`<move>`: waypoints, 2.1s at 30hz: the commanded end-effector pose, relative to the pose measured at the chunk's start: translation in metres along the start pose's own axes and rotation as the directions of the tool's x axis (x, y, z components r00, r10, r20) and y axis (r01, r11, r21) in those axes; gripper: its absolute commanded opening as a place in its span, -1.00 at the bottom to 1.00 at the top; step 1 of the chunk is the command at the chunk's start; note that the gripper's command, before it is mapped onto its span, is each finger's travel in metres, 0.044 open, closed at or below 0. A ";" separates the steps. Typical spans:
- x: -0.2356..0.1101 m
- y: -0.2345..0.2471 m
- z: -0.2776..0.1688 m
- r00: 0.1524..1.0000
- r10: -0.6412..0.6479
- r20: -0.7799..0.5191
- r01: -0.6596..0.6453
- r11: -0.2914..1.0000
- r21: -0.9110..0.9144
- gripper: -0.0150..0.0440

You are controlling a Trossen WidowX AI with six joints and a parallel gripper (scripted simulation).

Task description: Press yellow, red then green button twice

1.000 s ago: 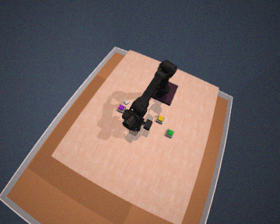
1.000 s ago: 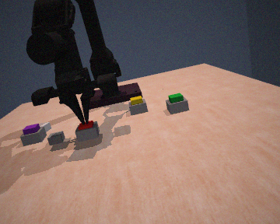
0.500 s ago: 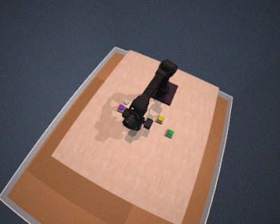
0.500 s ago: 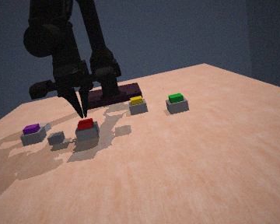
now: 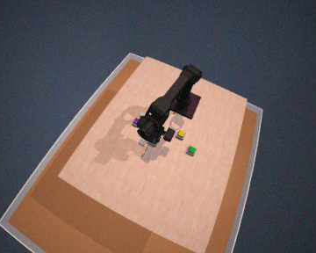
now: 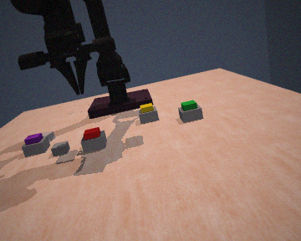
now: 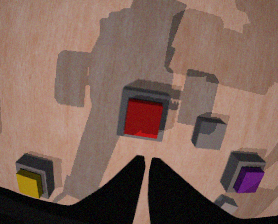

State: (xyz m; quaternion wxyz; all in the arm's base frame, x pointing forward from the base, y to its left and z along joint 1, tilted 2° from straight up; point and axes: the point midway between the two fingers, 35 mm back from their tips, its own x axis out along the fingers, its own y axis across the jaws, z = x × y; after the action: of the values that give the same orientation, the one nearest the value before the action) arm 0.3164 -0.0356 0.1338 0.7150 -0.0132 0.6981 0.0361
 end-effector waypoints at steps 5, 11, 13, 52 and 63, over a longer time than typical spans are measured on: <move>-0.006 0.053 0.003 1.000 0.003 -0.009 -0.004 1.000 -0.005 -0.42; -0.007 0.143 -0.010 1.000 0.012 -0.009 -0.012 1.000 -0.005 -0.42; -0.007 0.172 -0.020 1.000 0.016 -0.010 -0.016 1.000 -0.004 -0.42; 0.079 0.234 -0.054 1.000 0.025 -0.015 -0.025 1.000 -0.004 -0.42; 0.085 0.234 -0.054 1.000 0.024 -0.015 -0.025 1.000 -0.004 -0.42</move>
State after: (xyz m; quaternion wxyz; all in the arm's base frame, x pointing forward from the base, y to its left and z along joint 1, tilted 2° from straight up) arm 0.2482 0.1963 0.0561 0.7094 -0.0085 0.7031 0.0479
